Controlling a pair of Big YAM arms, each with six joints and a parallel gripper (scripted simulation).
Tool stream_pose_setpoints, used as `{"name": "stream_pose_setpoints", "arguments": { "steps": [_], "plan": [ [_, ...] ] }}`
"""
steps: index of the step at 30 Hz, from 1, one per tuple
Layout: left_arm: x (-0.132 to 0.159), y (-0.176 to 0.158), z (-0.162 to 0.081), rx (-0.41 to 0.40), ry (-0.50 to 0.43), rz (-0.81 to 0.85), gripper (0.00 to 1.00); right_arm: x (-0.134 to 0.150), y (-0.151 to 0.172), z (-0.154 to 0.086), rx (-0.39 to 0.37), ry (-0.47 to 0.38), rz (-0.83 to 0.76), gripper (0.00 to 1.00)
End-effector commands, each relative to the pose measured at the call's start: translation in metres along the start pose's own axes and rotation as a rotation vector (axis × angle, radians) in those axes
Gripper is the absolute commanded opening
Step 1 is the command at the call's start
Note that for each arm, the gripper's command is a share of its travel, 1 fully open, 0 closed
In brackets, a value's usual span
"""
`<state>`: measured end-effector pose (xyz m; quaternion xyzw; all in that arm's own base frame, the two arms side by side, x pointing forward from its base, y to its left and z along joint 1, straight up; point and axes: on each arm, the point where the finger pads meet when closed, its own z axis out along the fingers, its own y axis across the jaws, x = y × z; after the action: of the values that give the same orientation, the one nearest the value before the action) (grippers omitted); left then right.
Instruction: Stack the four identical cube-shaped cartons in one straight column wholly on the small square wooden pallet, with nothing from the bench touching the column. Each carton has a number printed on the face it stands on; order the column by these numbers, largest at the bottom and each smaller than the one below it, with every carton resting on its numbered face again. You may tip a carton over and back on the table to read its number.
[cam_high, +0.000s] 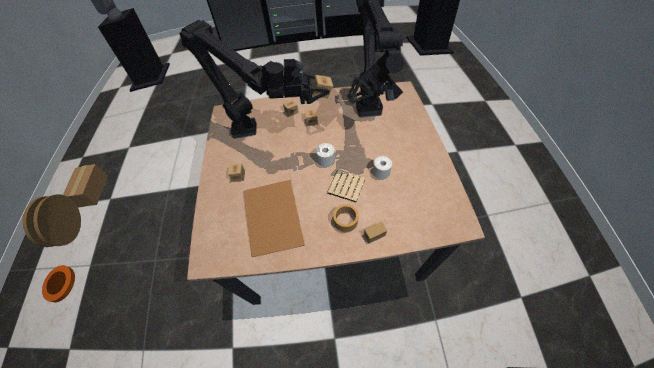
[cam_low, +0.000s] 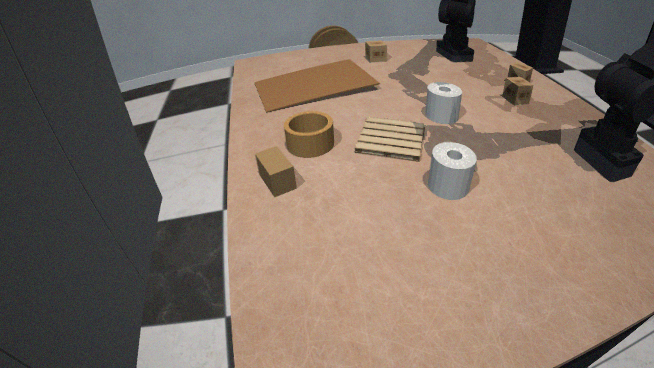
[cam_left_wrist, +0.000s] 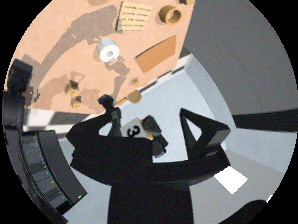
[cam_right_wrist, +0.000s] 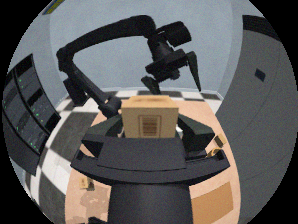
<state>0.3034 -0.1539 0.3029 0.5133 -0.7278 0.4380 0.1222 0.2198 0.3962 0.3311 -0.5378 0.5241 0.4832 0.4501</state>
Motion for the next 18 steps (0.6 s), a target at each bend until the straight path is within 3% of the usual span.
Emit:
{"name": "stream_pose_setpoints", "arguments": {
  "steps": [1, 6, 10, 13, 18],
  "plan": [
    [0.012, 0.025, 0.003, -0.06, 0.043, -0.237, 1.0, -0.025, -0.006, 0.002, 0.005, -0.031, -0.026, 0.5],
    [0.031, 0.029, -0.003, -0.098, 0.093, -0.361, 1.0, -0.025, -0.006, 0.002, 0.005, -0.031, -0.026, 0.5],
    [0.049, 0.044, 0.001, -0.197, 0.161, -0.533, 1.0, -0.025, -0.006, 0.002, 0.005, -0.031, -0.026, 0.5],
    [0.057, 0.049, 0.001, -0.227, 0.189, -0.564, 1.0, -0.025, -0.006, 0.002, 0.005, -0.031, -0.026, 0.5],
    [0.056, 0.046, 0.0, -0.212, 0.197, -0.526, 1.0, -0.025, -0.006, 0.002, 0.005, -0.031, -0.026, 0.5]
  ]
}}
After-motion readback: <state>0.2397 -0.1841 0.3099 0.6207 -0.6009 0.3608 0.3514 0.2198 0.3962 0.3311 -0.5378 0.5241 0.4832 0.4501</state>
